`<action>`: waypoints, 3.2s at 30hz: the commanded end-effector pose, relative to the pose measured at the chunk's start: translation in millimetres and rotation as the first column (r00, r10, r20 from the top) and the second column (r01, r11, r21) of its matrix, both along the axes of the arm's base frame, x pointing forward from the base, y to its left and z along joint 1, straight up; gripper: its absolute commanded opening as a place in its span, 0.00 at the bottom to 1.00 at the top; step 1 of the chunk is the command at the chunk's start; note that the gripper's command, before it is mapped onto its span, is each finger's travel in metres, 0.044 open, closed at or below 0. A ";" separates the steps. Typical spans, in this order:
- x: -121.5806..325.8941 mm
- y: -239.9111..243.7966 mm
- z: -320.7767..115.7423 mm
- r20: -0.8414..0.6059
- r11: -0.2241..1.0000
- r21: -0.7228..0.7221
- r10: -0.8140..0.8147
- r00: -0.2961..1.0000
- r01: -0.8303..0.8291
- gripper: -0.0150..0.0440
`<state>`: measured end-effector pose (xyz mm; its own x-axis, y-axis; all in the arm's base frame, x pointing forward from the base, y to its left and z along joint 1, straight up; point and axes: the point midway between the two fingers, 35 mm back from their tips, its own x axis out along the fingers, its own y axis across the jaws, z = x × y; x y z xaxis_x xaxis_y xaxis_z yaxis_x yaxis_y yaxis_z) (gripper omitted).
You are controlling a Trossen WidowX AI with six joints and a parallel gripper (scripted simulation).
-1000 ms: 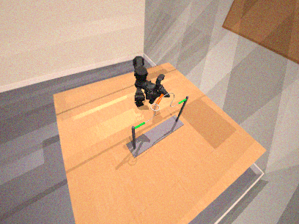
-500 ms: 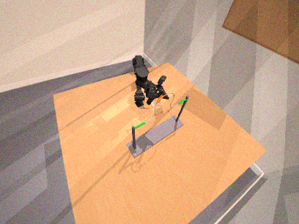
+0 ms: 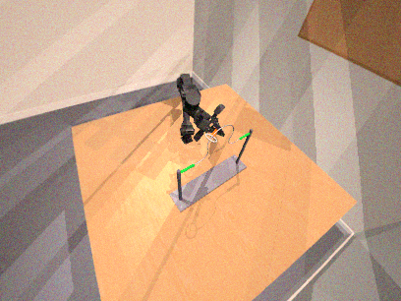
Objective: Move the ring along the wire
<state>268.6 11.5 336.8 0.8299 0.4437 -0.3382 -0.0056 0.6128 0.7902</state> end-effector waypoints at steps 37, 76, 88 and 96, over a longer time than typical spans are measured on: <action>2.5 -24.4 -17.1 0.056 0.802 -0.595 -0.020 0.998 0.049 0.00; 5.5 -54.5 -17.7 0.124 0.314 -0.943 0.014 0.992 0.113 0.00; 6.3 -63.1 -14.3 0.139 0.136 -0.982 0.034 0.990 0.133 0.00; 6.8 -68.4 -11.2 0.146 0.015 -0.989 0.050 0.988 0.146 0.00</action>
